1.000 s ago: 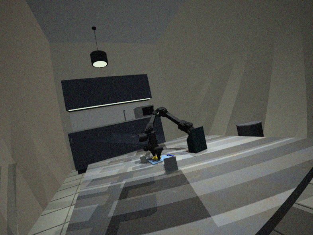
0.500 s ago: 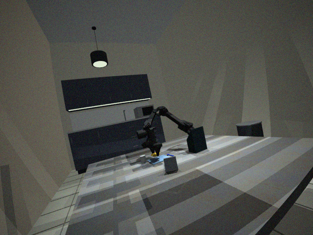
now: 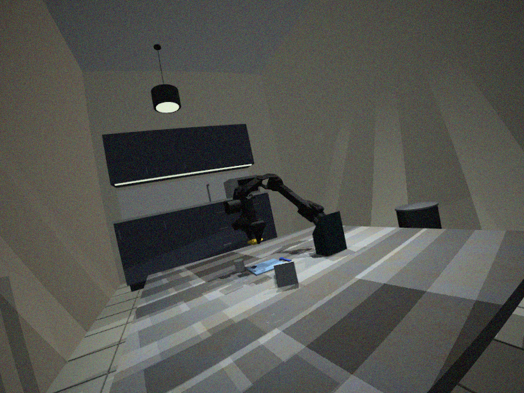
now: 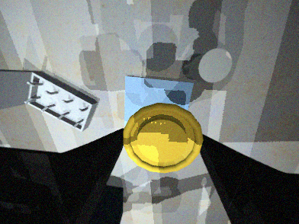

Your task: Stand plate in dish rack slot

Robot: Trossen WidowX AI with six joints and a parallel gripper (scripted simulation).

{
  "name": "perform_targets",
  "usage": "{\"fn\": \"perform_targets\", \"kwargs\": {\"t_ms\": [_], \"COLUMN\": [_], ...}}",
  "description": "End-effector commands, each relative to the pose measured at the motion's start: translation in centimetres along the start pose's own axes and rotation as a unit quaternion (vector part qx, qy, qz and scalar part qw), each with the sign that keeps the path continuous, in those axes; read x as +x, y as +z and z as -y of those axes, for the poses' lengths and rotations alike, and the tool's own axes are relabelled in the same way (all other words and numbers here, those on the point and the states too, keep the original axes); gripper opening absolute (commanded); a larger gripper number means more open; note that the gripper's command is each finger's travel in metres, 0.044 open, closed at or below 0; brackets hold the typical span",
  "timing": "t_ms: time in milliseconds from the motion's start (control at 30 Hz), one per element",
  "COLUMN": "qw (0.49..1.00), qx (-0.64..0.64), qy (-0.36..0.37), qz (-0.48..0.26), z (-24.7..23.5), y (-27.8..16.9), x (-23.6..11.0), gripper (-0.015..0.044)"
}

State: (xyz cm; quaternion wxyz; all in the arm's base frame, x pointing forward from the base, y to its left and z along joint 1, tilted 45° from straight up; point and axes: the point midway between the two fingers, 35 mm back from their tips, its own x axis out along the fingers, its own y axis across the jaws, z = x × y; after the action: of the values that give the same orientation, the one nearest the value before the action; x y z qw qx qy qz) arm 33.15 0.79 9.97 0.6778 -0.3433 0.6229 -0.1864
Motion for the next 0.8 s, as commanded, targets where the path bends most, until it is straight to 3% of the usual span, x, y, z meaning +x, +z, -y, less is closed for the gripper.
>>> {"fn": "perform_targets", "kwargs": {"t_ms": [0, 400, 767], "qw": [1.000, 1.000, 0.985], "qx": [0.004, 0.007, 0.174], "qy": [0.002, -0.003, 0.004], "qz": [0.002, 0.002, 0.001], "z": [-0.1, -0.3, -10.4], "y": [0.2, -0.1, -3.6], "x": [-1.9, -6.1, -6.1], "gripper": [0.0000, 0.0000, 0.0000]}}
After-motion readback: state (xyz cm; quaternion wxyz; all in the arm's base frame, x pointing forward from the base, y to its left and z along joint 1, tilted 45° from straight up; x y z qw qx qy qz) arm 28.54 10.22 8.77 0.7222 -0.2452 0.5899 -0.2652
